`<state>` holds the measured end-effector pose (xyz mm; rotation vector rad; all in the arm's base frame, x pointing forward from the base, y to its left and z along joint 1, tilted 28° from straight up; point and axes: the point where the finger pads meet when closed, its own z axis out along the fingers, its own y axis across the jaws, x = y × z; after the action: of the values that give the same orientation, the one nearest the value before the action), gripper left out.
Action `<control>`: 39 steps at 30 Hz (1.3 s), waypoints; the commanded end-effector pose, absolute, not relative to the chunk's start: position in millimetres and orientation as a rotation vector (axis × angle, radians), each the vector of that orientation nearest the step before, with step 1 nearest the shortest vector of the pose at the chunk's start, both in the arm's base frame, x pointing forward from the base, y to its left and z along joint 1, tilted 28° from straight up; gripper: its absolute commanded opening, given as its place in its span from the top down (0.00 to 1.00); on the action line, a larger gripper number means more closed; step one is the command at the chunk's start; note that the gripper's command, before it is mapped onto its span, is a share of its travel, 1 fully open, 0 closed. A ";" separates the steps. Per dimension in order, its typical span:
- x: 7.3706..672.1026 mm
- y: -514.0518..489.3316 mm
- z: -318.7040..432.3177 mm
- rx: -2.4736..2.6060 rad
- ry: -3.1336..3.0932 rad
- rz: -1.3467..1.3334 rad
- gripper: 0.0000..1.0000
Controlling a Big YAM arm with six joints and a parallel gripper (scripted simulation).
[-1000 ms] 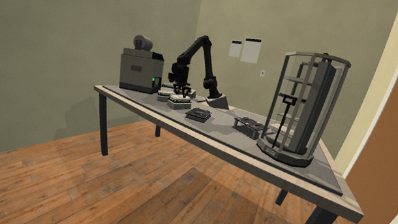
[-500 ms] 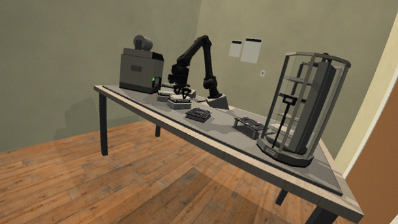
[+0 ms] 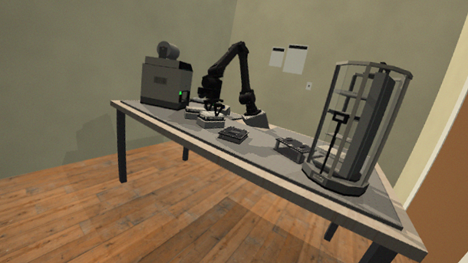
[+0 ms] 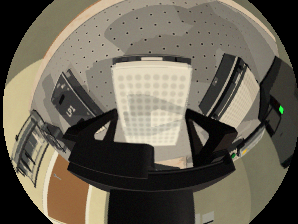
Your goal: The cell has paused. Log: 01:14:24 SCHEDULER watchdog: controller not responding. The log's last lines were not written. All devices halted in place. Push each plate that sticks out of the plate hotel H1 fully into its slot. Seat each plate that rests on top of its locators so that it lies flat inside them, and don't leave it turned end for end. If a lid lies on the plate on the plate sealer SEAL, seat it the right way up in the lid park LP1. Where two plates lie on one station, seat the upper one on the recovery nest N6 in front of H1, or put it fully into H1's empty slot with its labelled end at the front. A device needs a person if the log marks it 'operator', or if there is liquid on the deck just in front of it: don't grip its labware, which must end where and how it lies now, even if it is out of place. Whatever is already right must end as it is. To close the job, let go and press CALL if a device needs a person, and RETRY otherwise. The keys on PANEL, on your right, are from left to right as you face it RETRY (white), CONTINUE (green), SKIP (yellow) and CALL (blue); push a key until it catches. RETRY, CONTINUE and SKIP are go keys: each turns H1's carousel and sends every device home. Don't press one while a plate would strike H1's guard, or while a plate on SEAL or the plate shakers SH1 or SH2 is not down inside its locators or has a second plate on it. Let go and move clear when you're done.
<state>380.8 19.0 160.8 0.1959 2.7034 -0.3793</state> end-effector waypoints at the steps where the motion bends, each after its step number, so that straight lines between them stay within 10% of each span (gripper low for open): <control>1: 383.5 13.3 153.4 0.208 2.710 -0.384 0.00; 24: 383.5 13.1 153.5 0.208 2.710 -0.384 0.00; 39: 383.5 13.1 153.5 0.209 2.710 -0.384 0.18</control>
<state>380.8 18.9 160.7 0.1956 2.7038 -0.3791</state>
